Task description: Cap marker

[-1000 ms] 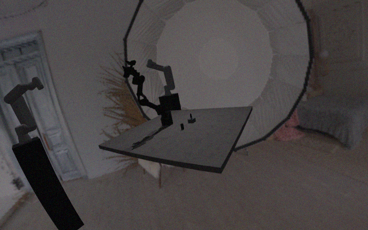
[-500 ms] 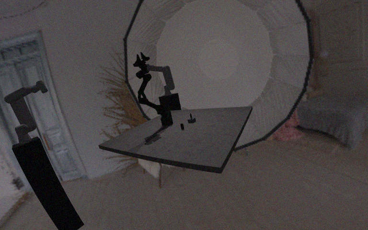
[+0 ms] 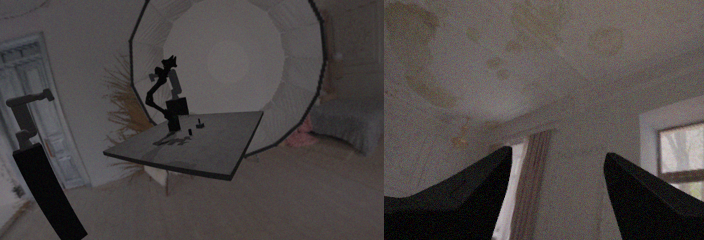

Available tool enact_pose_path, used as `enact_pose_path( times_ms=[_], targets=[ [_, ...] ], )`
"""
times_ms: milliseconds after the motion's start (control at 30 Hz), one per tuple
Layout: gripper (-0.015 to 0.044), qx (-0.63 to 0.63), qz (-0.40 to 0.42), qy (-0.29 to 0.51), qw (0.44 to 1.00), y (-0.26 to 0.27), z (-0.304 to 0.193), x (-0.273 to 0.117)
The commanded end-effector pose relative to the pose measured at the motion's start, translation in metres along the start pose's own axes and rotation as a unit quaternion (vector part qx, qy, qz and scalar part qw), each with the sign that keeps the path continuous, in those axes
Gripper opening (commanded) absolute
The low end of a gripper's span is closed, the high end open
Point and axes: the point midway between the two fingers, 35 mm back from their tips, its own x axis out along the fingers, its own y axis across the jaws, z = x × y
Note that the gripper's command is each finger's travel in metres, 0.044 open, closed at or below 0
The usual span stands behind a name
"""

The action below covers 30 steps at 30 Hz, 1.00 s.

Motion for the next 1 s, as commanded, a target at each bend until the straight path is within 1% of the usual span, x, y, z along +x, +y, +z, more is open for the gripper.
enact_pose_path(
  times_ms=[0,200,300,433,567,700,833,967],
  targets=[
    [0.0242,0.012,0.040,0.086,0.995,0.023,-0.057,0.007],
    [0.0242,0.037,0.084,0.246,0.965,0.045,-0.159,-0.003],
    [0.0242,0.050,0.094,0.328,0.938,0.051,-0.209,-0.018],
    [0.0242,0.068,0.097,0.437,0.892,0.055,-0.272,-0.049],
    [0.0242,0.084,0.088,0.541,0.832,0.053,-0.327,-0.090],
    [0.0242,0.097,0.069,0.638,0.761,0.047,-0.371,-0.139],
    [0.0242,0.106,0.042,0.727,0.677,0.037,-0.405,-0.195],
    [0.0242,0.108,0.009,0.806,0.582,0.025,-0.427,-0.256]
  ],
)
